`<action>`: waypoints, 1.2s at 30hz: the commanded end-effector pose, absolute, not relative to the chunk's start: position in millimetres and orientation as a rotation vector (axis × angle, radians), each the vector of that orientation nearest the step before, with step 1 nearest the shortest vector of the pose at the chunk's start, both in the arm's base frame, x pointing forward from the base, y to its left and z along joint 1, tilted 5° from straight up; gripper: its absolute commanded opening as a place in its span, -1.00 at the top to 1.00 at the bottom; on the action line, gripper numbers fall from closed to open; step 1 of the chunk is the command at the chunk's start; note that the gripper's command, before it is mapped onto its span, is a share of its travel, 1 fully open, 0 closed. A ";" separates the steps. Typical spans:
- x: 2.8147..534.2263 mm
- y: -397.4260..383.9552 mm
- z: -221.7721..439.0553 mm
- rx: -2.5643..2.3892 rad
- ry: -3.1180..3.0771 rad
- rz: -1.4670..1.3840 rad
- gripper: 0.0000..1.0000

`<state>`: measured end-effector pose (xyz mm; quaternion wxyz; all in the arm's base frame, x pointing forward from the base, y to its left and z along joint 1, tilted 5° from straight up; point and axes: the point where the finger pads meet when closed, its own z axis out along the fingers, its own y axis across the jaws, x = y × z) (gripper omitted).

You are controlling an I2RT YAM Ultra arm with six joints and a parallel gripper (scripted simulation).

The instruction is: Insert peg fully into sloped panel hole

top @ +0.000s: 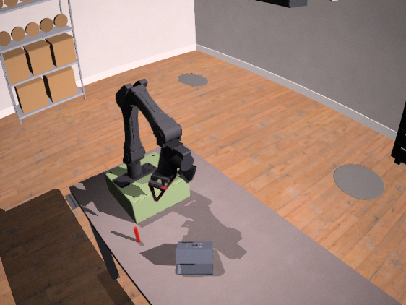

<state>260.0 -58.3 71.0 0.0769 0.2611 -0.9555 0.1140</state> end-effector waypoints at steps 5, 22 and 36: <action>265.3 -81.1 50.9 0.376 -2.993 0.261 -1.00; 251.8 -129.6 16.0 -0.362 -3.018 0.101 -1.00; 231.1 -164.9 -11.9 -0.945 -2.897 -0.030 -1.00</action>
